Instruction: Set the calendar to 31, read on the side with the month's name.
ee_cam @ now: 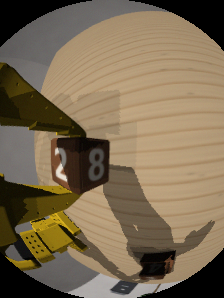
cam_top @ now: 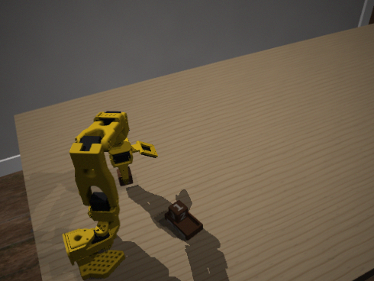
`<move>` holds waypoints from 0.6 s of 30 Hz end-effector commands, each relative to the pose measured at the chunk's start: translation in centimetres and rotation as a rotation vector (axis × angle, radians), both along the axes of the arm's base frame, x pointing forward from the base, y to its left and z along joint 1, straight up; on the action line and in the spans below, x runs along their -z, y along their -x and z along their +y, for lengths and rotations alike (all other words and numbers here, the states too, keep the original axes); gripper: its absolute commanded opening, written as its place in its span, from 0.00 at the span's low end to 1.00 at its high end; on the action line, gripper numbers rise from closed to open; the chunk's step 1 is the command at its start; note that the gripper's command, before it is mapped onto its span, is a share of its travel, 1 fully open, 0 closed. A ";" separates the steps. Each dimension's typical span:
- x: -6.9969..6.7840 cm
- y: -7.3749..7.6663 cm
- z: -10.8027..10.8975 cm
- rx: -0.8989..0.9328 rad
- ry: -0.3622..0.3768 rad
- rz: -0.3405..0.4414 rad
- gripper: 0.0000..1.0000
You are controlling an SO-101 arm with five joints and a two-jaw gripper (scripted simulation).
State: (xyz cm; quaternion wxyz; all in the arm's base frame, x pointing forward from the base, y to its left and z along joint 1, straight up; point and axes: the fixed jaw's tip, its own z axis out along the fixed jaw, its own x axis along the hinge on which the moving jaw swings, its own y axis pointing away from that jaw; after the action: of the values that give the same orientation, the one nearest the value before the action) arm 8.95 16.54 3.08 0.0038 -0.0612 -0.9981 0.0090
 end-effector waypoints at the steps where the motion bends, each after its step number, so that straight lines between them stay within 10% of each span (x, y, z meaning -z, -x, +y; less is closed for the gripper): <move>1: -1.9 -0.5 0.7 -0.002 -0.057 -0.031 0.00; 18: -4.2 -0.4 0.6 -0.002 -0.057 -0.031 0.00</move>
State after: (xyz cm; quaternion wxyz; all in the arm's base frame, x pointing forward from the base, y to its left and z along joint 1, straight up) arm 8.98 16.61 5.98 0.0047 -0.0612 -0.9981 0.0109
